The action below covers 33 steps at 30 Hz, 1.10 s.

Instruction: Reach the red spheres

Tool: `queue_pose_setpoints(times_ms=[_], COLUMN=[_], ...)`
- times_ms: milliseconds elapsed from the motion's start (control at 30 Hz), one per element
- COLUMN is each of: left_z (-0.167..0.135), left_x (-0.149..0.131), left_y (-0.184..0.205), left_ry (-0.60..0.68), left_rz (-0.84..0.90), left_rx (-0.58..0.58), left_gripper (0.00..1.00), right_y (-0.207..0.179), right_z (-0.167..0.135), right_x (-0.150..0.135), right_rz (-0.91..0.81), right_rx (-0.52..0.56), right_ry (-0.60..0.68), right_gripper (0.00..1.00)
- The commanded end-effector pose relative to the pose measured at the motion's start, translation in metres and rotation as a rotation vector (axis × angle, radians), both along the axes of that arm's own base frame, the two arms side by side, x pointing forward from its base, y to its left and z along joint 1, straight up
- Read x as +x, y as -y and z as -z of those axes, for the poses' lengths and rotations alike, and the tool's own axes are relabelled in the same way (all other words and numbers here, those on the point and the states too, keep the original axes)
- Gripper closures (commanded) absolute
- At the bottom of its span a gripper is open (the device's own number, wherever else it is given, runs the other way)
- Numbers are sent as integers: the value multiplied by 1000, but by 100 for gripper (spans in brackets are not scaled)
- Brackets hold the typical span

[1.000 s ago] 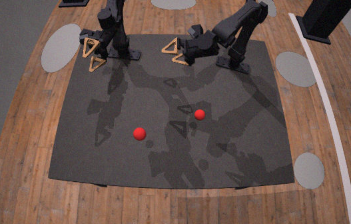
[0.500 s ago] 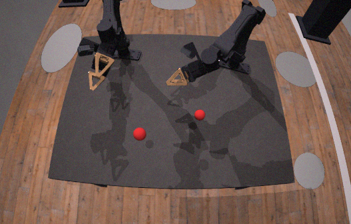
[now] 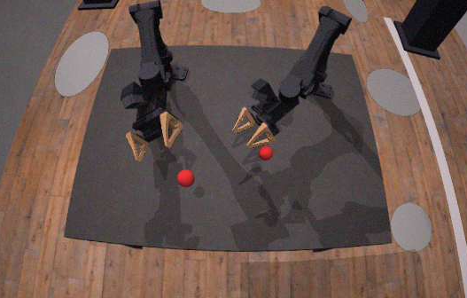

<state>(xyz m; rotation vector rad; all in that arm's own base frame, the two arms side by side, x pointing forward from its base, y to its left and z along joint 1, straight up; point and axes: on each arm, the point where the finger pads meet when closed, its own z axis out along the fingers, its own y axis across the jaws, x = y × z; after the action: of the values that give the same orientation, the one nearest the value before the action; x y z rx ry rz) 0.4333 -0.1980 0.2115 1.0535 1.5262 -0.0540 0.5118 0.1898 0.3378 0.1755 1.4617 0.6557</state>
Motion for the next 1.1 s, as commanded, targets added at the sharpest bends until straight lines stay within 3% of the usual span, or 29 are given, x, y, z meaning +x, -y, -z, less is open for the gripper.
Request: queue_pose_setpoints(times_ms=[0,233,300,333,467,1067], left_z=[-14,-12,-12,-12,-12,-12], left_x=[23,31,31,31,33,33], left_y=[-24,-55,-55,-58,-69,-77], left_ry=[25,11,11,22,23,26], left_rz=[-193,-385,-385,-437,-480,-512], left_rx=[-206,-437,-437,-510,-579,-632], left_gripper=[0,0,0,0,0,0], right_y=[-34,-68,-68,-72,-82,-90], right_z=[-23,-1,-1,2,11,17], right_x=[12,32,32,33,38,42], right_rz=[-74,-109,-109,-112,-121,-127], right_rx=[-147,-298,-298,-314,-361,-396], right_ry=[187,291,291,302,338,366], right_gripper=[0,0,0,0,0,0])
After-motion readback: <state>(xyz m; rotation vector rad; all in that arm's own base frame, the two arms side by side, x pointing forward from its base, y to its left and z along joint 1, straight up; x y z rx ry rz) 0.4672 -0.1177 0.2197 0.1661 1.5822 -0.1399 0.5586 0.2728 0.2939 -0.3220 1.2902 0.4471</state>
